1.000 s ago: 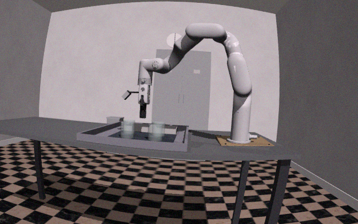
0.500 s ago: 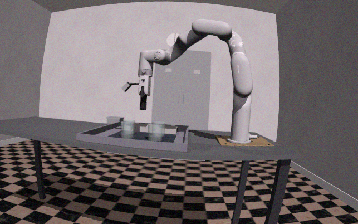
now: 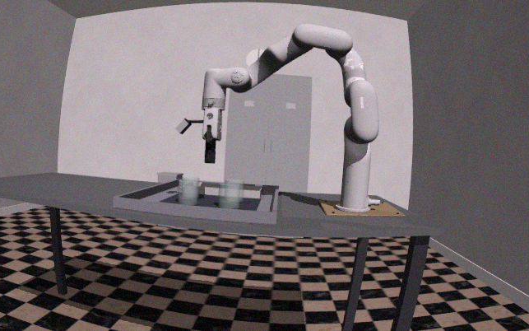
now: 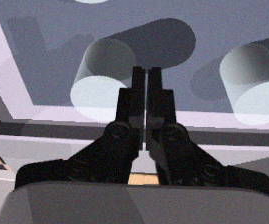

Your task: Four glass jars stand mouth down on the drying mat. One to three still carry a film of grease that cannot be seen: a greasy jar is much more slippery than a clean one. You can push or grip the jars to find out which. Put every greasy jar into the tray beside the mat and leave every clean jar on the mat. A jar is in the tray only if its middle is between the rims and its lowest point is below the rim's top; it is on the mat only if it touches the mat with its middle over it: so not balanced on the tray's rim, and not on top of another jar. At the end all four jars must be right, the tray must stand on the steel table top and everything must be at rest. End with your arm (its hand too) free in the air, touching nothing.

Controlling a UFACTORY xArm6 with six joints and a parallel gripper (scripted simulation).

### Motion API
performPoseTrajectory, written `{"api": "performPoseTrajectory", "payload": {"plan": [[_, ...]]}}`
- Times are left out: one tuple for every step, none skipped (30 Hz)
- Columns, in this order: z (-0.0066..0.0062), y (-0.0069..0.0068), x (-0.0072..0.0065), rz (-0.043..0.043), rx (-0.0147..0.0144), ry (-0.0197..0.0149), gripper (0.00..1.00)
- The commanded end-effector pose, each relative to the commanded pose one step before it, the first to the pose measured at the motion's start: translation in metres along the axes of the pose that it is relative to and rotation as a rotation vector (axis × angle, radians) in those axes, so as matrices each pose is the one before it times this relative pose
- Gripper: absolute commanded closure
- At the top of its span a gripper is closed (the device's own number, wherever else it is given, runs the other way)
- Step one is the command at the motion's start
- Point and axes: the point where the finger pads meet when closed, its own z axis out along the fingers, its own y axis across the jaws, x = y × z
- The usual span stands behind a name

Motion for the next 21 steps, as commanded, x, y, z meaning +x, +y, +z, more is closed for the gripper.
{"api": "performPoseTrajectory", "payload": {"plan": [[-0.00196,-0.04139,-0.00243,0.00189,-0.00309,0.00570,1.00],[0.00000,0.00000,0.00000,0.00000,0.00000,0.00000,1.00],[0.00000,0.00000,0.00000,0.00000,0.00000,0.00000,1.00],[0.00000,0.00000,0.00000,0.00000,0.00000,0.00000,1.00],[0.00477,0.00000,0.00000,0.00000,0.00000,0.00000,1.00],[0.00478,0.00000,0.00000,0.00000,0.00000,0.00000,1.00],[0.00477,0.00000,0.00000,0.00000,0.00000,0.00000,1.00],[0.00478,0.00000,0.00000,0.00000,0.00000,0.00000,1.00],[0.00477,0.00000,0.00000,0.00000,0.00000,0.00000,1.00],[0.00478,0.00000,0.00000,0.00000,0.00000,0.00000,1.00],[0.00477,0.00000,0.00000,0.00000,0.00000,0.00000,1.00],[0.00478,0.00000,0.00000,0.00000,0.00000,0.00000,1.00],[0.00477,0.00000,0.00000,0.00000,0.00000,0.00000,1.00],[0.00478,0.00000,0.00000,0.00000,0.00000,0.00000,1.00],[0.00477,0.00000,0.00000,0.00000,0.00000,0.00000,1.00],[0.00478,0.00000,0.00000,0.00000,0.00000,0.00000,1.00],[0.00477,0.00000,0.00000,0.00000,0.00000,0.00000,1.00],[0.00478,0.00000,0.00000,0.00000,0.00000,0.00000,1.00],[0.00477,0.00000,0.00000,0.00000,0.00000,0.00000,1.00],[0.00000,0.00000,0.00000,0.00000,0.00000,0.00000,1.00],[0.00000,0.00000,0.00000,0.00000,0.00000,0.00000,1.00]]}}
